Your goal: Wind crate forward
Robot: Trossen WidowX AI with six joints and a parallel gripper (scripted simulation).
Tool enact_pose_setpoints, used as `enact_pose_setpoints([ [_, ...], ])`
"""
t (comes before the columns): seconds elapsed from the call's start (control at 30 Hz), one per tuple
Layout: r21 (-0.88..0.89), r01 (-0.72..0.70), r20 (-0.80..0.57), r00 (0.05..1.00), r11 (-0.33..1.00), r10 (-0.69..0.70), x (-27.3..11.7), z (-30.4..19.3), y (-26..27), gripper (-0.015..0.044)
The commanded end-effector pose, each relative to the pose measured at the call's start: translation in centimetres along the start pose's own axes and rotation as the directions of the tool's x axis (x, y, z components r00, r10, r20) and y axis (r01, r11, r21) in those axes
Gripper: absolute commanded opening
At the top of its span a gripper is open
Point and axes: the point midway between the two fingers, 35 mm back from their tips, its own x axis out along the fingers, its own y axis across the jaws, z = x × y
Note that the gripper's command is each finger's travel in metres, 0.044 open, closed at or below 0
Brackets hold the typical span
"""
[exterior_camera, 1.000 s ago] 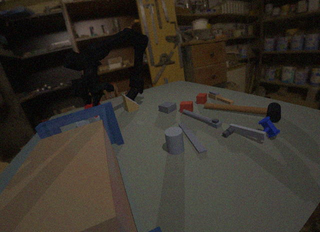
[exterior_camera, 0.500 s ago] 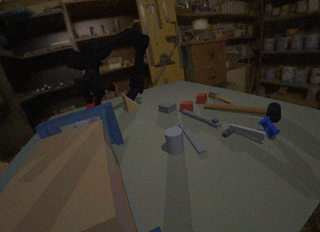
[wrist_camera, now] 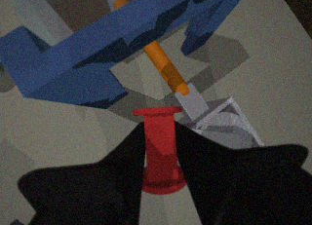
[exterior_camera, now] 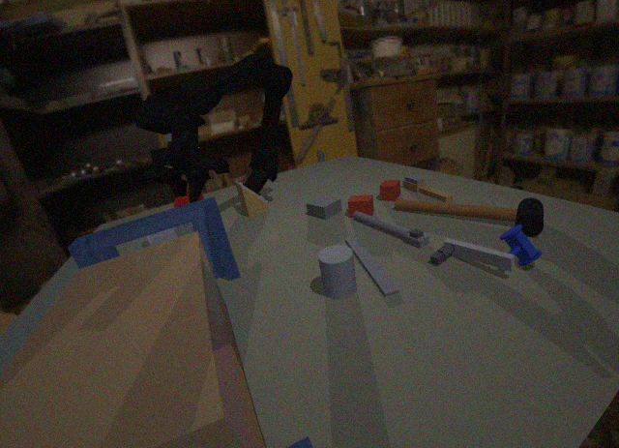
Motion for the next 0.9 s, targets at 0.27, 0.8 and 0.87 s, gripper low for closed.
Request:
enact_pose_setpoints([
  [0.27, 0.013, -0.002, -0.018, 1.000, 1.000, 0.002, -0.6, -2.2, 0.0, 0.0000],
  [0.8, 0.014, -0.001, -0.019, 1.000, 1.000, 0.001, -1.6, -4.4, -0.4, 0.0000],
  [0.87, 0.014, -0.001, -0.019, 1.000, 1.000, 0.001, -1.7, -4.6, -0.5, 0.0000],
])
